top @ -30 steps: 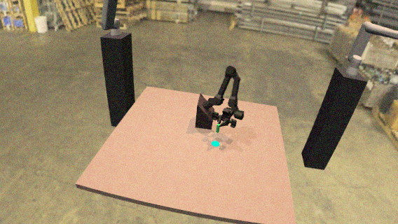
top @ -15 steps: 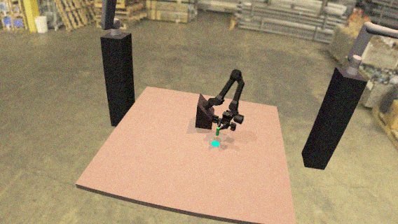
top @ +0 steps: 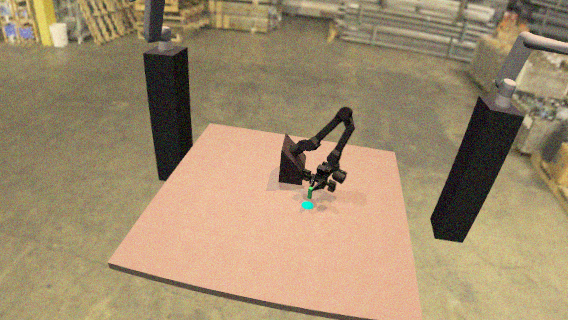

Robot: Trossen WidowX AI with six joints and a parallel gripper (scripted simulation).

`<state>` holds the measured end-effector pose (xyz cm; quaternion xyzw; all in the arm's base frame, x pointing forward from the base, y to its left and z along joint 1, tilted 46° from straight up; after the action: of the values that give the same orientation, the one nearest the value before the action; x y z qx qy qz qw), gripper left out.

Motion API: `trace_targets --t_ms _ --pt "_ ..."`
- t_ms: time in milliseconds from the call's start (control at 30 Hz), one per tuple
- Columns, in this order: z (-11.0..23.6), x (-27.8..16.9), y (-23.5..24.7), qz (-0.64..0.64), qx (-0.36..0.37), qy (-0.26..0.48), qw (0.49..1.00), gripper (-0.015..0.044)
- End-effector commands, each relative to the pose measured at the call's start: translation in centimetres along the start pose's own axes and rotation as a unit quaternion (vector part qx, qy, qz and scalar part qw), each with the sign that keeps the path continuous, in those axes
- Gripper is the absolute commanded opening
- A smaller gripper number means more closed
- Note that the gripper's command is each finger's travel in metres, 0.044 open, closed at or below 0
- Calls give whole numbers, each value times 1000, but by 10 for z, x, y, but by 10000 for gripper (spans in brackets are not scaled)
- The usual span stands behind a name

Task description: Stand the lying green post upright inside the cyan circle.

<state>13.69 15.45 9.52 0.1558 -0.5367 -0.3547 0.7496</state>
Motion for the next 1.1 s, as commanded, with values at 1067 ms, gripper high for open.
trace_targets --t_ms 1067 --pt "-5 -49 -2 2 2 -1 1000 49"
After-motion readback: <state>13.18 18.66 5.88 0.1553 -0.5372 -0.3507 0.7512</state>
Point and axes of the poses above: the point midway between the two fingers, 35 mm back from their tips, its own z axis back along the fingers, its own y axis across the jaws, x = y × z, the point moved 8 cm from there along z, back along the fingers, and after that the axes turned 3 degrees about z, right-handed, at the moved point
